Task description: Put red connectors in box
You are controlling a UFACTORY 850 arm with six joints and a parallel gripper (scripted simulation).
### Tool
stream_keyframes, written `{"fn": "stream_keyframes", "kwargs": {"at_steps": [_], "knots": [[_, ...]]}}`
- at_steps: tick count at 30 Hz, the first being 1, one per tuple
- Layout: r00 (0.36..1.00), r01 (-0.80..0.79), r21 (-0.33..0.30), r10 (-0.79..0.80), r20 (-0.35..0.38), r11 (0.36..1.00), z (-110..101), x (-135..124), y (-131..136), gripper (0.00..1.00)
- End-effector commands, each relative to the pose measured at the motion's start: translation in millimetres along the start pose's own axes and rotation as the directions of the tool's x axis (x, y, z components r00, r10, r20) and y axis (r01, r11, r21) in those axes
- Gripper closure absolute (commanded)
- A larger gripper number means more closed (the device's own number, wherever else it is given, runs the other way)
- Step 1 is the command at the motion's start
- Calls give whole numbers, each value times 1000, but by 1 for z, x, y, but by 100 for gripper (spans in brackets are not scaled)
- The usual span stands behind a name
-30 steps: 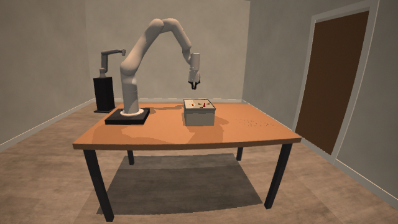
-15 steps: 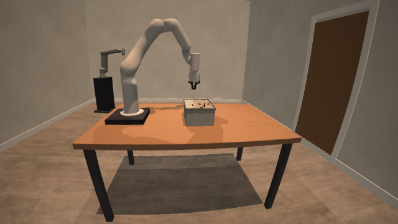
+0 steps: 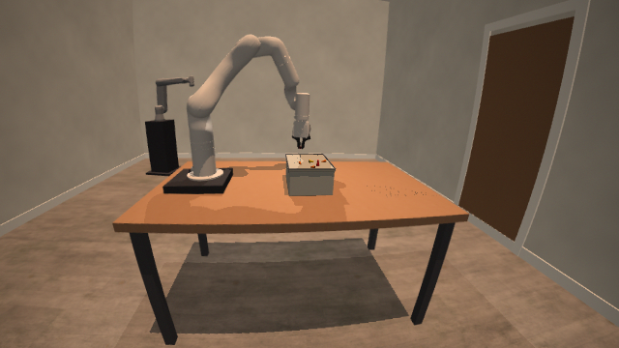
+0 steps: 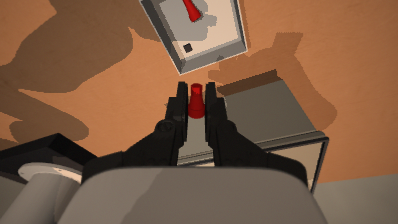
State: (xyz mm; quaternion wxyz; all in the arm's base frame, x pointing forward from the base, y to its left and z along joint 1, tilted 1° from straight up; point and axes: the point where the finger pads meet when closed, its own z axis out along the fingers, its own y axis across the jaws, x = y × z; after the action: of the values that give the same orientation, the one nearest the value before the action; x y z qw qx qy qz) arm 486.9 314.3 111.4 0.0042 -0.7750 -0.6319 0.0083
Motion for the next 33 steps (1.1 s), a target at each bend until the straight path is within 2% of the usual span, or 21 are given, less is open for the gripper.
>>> {"fn": "stream_keyframes", "kwargs": {"at_steps": [1,8,10,16,20,31,32,33], "knots": [[1000,0,-1,0,-2,1000,34,1,1,98],[1000,0,-1,0,-2,1000,93,1,1,98],[1000,0,-1,0,-2,1000,93,1,1,98],[1000,0,-1,0,-2,1000,123,2,2,98],[1000,0,-1,0,-2,1000,130,2,2,98],[1000,0,-1,0,-2,1000,131,2,2,98],[1000,0,-1,0,-2,1000,131,2,2,70],[1000,0,-1,0,-2,1000,131,2,2,70]]}}
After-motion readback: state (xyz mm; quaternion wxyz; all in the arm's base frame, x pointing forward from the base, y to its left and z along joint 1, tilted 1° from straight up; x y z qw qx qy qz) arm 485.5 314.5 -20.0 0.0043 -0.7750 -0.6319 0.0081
